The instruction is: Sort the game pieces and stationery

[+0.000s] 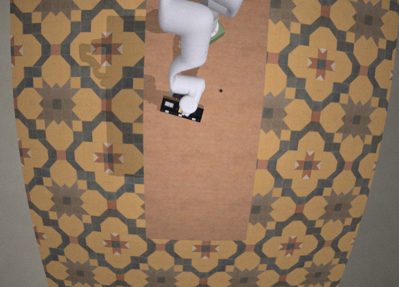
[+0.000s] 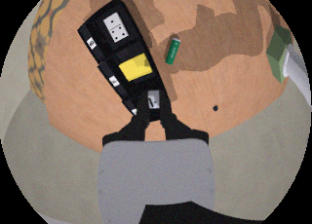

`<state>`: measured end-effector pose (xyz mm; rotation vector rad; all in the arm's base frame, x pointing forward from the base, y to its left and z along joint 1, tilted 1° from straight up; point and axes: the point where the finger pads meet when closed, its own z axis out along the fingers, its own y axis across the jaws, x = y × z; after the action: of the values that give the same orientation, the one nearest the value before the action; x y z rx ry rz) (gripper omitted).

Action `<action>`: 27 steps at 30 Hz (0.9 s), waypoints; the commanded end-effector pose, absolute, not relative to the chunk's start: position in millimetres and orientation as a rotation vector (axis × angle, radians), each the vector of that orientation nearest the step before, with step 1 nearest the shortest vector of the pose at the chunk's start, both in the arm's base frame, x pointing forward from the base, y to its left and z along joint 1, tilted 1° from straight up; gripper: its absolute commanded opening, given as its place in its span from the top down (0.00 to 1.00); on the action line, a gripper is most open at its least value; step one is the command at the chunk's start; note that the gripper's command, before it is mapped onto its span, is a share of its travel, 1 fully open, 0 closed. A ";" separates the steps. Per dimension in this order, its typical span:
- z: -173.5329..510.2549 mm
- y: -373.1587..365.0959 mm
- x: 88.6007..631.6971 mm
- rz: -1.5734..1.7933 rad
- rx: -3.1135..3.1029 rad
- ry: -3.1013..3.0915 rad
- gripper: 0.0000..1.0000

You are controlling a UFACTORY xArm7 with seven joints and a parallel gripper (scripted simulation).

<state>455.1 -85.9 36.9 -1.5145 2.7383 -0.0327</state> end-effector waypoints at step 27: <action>33.6 -130.0 469.7 -0.006 -1.929 2.450 1.00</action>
<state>468.5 -129.6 35.6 -1.9300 2.4512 -0.0016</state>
